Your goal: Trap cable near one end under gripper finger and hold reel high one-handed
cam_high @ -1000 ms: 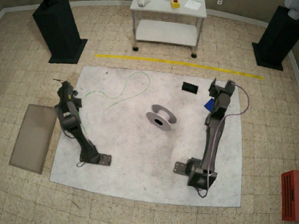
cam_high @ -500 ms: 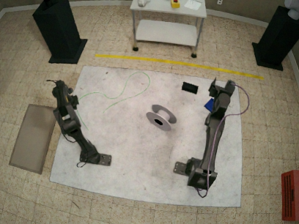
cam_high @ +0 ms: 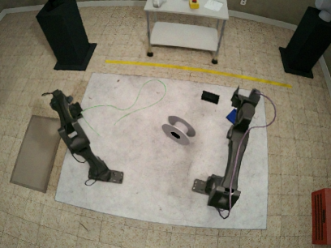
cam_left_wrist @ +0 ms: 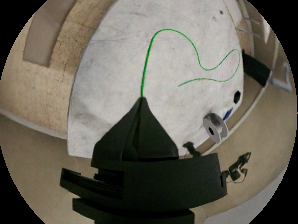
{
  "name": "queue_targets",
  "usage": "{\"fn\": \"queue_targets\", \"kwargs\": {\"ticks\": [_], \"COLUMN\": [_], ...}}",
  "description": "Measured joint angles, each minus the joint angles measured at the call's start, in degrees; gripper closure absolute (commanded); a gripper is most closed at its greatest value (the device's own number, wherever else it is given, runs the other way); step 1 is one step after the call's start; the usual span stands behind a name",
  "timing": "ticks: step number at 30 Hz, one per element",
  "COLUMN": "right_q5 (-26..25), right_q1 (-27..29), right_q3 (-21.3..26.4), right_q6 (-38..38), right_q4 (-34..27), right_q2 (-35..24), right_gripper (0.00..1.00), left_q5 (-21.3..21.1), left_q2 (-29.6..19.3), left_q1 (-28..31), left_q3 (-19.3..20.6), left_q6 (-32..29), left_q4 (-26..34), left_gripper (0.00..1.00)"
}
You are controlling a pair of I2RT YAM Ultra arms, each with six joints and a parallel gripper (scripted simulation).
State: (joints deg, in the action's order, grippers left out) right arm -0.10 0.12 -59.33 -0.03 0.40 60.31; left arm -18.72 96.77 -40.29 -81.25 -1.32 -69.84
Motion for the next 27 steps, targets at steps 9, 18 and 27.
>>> {"fn": "queue_targets", "kwargs": {"ticks": [9,18,27], "right_q5": [0.00,0.00,0.00], "right_q1": [0.00,0.00,0.00], "right_q3": [0.00,0.00,0.00], "right_q6": [0.00,0.00,0.00], "right_q4": [0.00,0.00,0.00], "right_q2": [0.00,0.00,0.00], "right_gripper": [0.25,0.25,0.25], "left_q5": [-7.13,-13.31,-17.18], "left_q2": [-2.75,-4.39,-5.66], "left_q1": [-2.86,-6.40,-7.63], "left_q3": [-2.19,-3.28,-3.10], "left_q6": [-5.31,-10.29,-13.94], "left_q4": [-2.80,-4.15,-4.33], "left_gripper": [1.00,1.00,1.00]}}
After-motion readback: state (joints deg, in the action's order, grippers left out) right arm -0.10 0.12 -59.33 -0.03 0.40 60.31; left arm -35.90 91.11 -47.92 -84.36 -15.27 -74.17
